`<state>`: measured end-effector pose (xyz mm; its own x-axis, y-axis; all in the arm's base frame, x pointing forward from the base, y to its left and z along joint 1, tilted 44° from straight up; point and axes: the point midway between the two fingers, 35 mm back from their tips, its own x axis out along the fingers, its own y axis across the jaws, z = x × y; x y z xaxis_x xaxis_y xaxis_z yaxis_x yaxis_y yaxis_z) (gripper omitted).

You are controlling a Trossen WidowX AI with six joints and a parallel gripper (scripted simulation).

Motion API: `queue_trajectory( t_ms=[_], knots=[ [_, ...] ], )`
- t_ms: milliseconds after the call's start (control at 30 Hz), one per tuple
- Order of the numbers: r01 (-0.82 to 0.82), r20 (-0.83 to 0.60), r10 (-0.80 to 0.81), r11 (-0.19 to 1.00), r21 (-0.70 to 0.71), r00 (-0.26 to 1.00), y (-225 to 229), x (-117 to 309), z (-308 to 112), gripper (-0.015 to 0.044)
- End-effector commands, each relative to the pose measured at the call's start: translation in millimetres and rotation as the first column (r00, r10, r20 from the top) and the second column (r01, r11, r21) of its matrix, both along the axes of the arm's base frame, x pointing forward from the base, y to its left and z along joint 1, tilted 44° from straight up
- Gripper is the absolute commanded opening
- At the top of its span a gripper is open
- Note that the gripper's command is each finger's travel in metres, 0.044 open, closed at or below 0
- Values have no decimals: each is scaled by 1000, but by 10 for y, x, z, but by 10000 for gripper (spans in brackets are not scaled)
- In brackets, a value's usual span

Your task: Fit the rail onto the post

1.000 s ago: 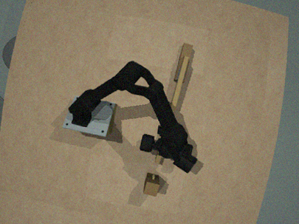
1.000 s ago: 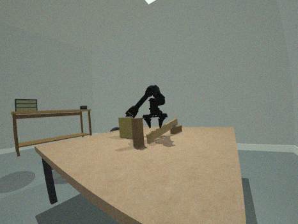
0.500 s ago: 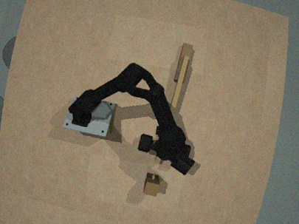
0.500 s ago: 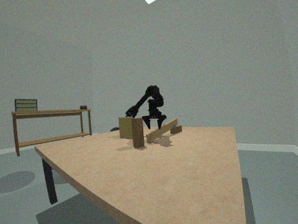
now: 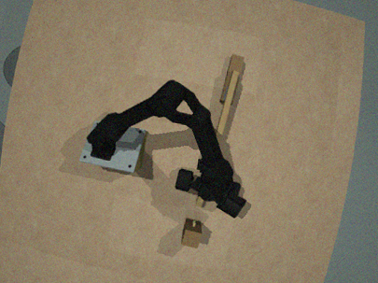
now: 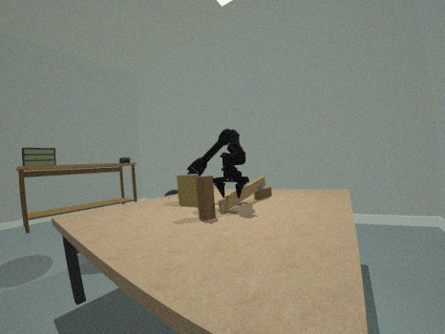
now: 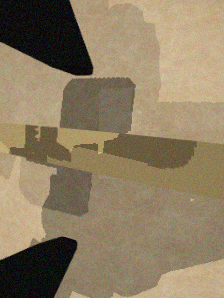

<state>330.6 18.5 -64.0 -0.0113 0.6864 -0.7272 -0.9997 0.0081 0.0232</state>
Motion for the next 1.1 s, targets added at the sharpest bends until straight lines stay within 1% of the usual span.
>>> queue_trajectory(
  t_ms=[0, 633, 1067],
  knots=[
    [1, -16, -1, 1000, 7, 1000, 69, -44, -66, 440],
    [0, -16, 0, 1000, 10, 1000, 266, -71, -256, 440],
    [0, -16, 0, 1000, 10, 1000, 266, -71, -256, 99]
  ],
)
